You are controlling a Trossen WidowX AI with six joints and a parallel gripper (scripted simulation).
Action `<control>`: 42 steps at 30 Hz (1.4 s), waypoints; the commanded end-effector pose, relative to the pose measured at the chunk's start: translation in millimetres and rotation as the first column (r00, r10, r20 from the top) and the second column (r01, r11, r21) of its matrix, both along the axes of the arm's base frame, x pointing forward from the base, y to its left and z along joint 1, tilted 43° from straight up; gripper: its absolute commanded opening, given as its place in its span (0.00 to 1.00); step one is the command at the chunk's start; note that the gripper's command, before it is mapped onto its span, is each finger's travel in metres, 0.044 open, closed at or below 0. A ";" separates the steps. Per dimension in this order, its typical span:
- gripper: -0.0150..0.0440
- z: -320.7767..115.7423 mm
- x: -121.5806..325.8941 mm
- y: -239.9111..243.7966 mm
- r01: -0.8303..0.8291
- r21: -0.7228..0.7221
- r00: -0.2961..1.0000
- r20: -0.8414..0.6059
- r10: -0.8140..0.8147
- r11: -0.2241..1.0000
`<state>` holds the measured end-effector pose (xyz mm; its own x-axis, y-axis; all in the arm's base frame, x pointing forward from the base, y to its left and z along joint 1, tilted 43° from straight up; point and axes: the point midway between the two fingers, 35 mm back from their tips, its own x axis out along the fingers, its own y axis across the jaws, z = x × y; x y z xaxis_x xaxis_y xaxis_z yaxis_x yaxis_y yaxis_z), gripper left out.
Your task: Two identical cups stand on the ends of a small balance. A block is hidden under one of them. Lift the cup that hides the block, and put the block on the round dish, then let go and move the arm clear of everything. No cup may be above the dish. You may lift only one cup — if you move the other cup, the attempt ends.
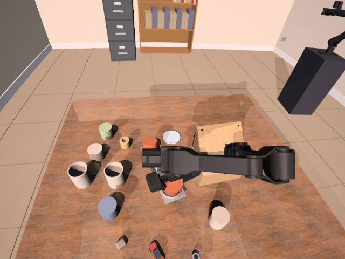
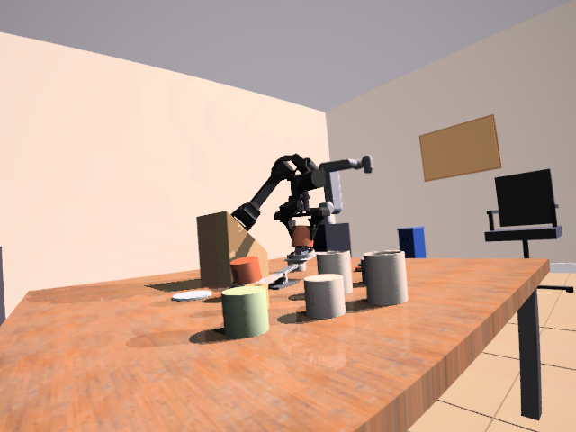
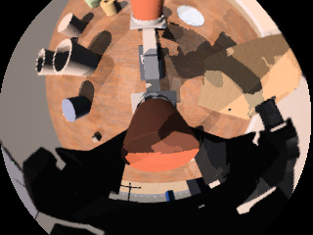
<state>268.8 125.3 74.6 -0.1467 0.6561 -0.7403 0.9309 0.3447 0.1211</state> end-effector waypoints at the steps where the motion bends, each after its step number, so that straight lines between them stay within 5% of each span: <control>1: 0.25 7.2 5.0 -4.1 0.002 0.005 1.000 0.019 -0.002 1.000; 42: 0.25 39.1 0.0 -31.6 0.001 0.015 1.000 -0.002 -0.001 1.000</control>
